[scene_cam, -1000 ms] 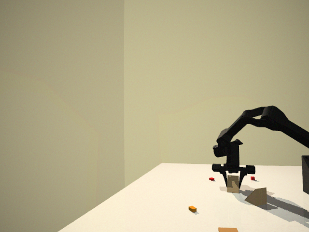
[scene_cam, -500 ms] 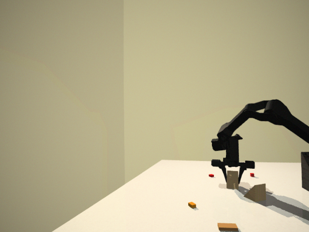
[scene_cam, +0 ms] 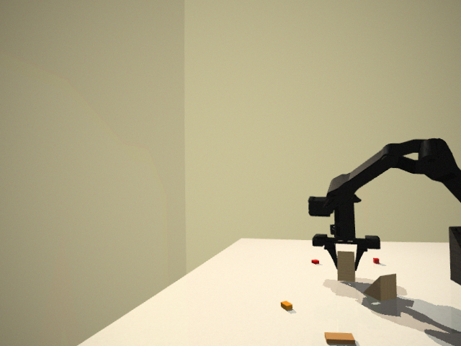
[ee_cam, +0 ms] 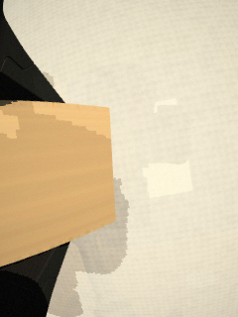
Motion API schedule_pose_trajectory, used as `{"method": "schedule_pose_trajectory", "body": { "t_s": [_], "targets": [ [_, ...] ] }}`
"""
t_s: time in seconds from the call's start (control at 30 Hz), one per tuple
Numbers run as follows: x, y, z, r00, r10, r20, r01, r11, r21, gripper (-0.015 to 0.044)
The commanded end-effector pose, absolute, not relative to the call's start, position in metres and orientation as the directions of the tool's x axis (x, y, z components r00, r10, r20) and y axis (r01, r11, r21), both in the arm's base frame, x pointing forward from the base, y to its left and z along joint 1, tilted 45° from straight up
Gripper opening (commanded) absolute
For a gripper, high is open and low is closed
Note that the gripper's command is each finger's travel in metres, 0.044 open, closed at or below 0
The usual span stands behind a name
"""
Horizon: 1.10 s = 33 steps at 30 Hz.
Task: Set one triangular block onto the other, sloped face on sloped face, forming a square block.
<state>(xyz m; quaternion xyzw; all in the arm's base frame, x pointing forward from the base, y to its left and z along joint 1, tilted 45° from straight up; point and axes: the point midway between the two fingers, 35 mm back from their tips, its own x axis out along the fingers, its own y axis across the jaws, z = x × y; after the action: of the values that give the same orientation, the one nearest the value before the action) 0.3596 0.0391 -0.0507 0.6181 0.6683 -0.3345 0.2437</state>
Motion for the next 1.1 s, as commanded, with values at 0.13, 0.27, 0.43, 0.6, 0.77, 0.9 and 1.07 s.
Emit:
{"method": "schedule_pose_trajectory", "body": {
  "t_s": [0.13,0.27,0.43,0.6,0.77,0.9,1.07],
  "targets": [
    [0.360,0.045,-0.040,-0.133,0.512,-0.848,0.989,0.008,-0.150,0.0000],
    [0.360,0.049,-0.034,-0.140,0.421,-0.896,0.989,0.008,-0.150,0.0000],
    [0.361,0.055,-0.027,-0.146,0.299,-0.943,0.989,0.008,-0.151,0.0000],
    [0.362,0.062,-0.022,-0.150,0.174,-0.973,0.989,0.009,-0.151,0.0000],
    [0.363,0.069,-0.017,-0.152,0.045,-0.987,0.988,0.009,-0.151,0.0000],
    [0.363,0.076,-0.013,-0.151,-0.058,-0.987,0.988,0.009,-0.152,0.0000],
    [0.361,0.076,-0.015,-0.157,-0.048,-0.986,0.987,0.013,-0.158,0.0079]
  ]
}}
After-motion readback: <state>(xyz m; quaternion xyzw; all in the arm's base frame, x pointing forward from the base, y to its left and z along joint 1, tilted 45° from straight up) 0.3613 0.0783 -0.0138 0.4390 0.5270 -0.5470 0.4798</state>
